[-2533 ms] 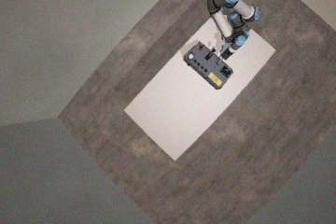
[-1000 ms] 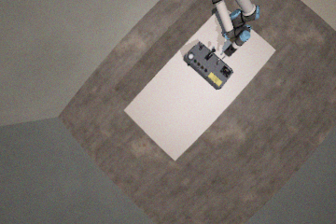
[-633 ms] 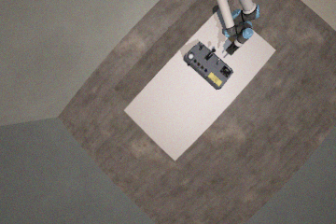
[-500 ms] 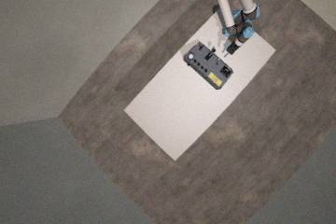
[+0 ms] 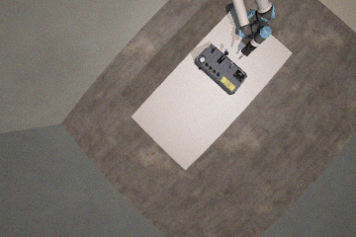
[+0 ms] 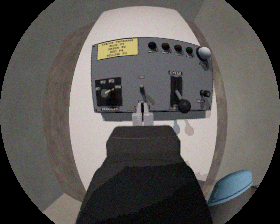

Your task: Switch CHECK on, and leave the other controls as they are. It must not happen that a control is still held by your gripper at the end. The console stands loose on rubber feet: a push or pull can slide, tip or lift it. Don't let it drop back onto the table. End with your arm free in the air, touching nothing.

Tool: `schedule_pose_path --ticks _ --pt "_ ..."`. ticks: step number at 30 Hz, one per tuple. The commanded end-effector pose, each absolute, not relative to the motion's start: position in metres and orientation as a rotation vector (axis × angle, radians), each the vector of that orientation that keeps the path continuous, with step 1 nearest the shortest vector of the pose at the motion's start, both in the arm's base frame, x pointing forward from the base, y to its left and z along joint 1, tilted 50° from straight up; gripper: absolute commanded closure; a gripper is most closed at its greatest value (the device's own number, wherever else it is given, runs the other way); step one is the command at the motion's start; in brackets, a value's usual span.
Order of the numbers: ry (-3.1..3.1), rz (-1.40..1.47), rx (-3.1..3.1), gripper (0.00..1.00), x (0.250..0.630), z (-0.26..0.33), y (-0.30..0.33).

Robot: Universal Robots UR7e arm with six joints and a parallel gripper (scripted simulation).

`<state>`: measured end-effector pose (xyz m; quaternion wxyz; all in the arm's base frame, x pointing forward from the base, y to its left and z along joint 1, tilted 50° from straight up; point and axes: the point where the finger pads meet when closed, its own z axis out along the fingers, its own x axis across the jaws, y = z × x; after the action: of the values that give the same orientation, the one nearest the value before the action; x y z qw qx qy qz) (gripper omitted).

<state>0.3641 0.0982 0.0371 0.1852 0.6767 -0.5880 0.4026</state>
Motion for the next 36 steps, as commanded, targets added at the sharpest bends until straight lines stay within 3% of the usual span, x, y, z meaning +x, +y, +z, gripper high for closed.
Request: schedule_pose_path --ticks 1,8,9,36 --pt "-1.657 1.135 1.907 1.00 0.3633 0.0388 0.1003" --pt "-1.657 1.135 1.907 1.00 0.3630 0.0395 0.1010" --pt "-1.657 1.135 1.907 0.00 0.3630 0.0395 0.1010" --pt "-1.657 1.135 1.907 0.00 0.3630 0.0395 0.1010"
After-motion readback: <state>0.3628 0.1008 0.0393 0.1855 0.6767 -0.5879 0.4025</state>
